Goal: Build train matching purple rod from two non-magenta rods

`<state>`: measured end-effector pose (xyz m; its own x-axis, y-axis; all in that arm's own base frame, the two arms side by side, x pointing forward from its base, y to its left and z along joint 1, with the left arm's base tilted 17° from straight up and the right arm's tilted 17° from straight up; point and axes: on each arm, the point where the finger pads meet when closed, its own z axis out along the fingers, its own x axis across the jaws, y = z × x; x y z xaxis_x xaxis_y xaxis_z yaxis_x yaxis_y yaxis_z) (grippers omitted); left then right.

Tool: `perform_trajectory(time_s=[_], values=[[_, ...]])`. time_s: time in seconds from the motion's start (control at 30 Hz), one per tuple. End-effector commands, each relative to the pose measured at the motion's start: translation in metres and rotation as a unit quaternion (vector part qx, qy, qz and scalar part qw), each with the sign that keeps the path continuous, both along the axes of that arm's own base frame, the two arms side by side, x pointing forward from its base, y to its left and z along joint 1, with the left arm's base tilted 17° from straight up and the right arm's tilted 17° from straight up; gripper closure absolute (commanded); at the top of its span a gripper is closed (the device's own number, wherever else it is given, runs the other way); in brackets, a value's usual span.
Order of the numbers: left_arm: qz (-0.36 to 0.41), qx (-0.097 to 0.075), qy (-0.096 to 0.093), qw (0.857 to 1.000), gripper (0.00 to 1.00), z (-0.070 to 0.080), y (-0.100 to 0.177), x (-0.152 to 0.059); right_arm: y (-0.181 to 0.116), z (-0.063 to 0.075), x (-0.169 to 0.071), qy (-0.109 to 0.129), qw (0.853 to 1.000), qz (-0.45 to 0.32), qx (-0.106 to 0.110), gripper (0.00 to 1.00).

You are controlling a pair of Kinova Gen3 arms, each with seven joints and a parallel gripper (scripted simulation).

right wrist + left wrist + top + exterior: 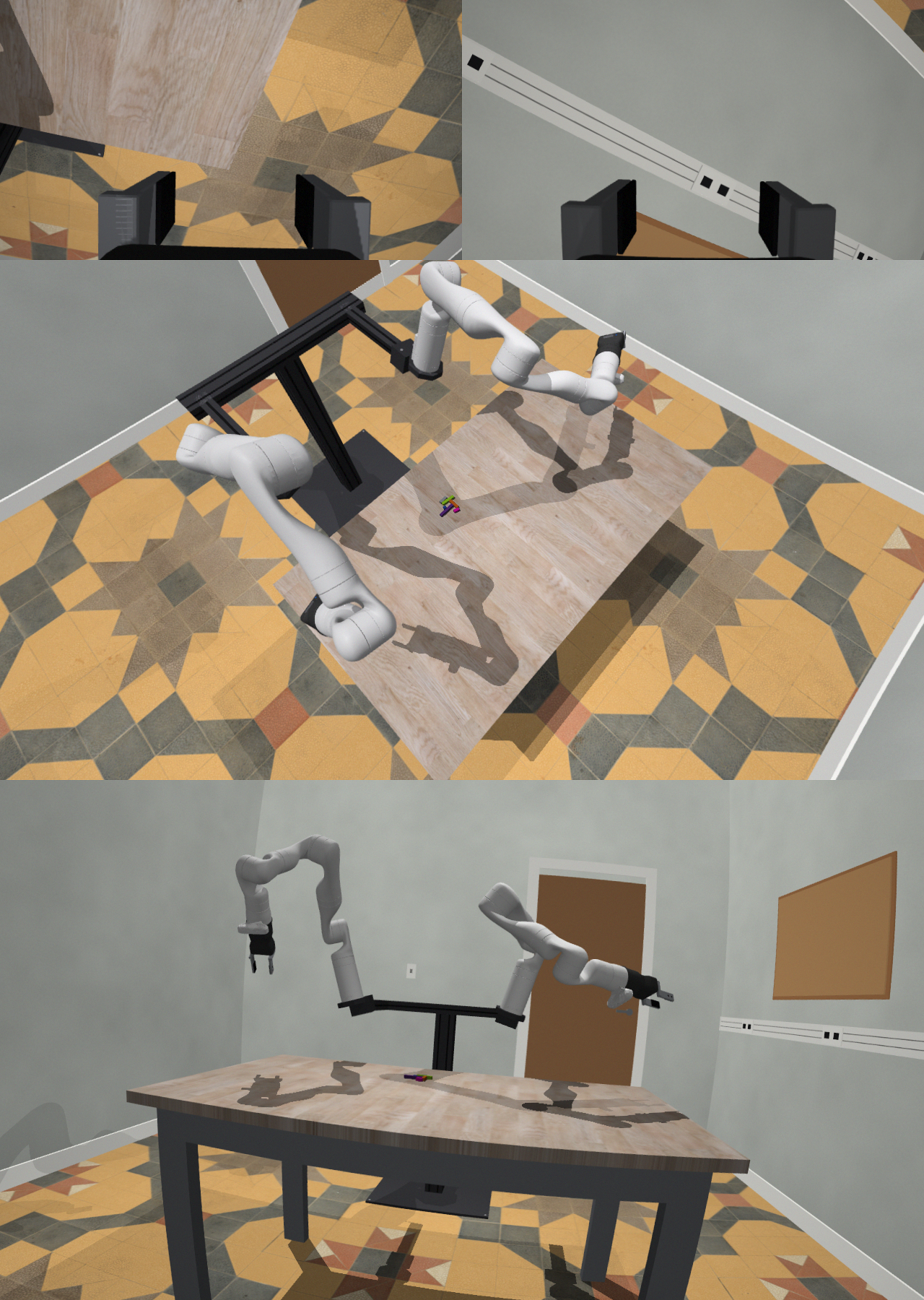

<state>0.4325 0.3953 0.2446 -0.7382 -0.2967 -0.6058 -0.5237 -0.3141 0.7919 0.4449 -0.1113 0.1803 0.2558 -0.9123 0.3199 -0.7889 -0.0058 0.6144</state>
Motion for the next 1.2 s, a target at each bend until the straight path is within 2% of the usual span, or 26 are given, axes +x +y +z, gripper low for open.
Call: perform_trajectory(time_s=[0.0, 0.6, 0.73, 0.9, 1.03, 1.1, 1.17], values=[[0.000, 0.000, -0.001, 1.000, 0.00, 0.001, 0.000, 0.000, 0.000, 0.001, 0.000, -0.001, 1.000, 0.000, 0.000, 0.00], [0.000, 0.000, -0.001, 1.000, 0.00, 0.001, 0.000, 0.000, 0.000, 0.001, 0.000, -0.001, 1.000, 0.000, 0.000, 0.00], [-0.001, 0.000, -0.006, 1.000, 0.00, -0.001, -0.002, 0.001, 0.000, 0.001, 0.000, -0.001, 1.000, 0.000, 0.001, 0.00], [-0.007, -0.004, -0.030, 1.000, 0.00, -0.009, -0.013, 0.005, -0.003, 0.001, -0.001, 0.000, 1.000, 0.001, 0.006, 0.00], [-0.016, -0.011, -0.068, 0.998, 0.00, -0.021, -0.031, 0.011, -0.007, 0.000, -0.002, 0.002, 1.000, 0.003, 0.014, 0.00], [-0.016, -0.011, -0.068, 0.998, 0.00, -0.021, -0.031, 0.011, -0.007, 0.000, -0.002, 0.002, 1.000, 0.003, 0.014, 0.00], [-0.021, -0.016, -0.093, 0.995, 0.00, -0.030, -0.043, 0.015, -0.010, 0.000, -0.003, 0.003, 1.000, 0.004, 0.019, 0.00]])
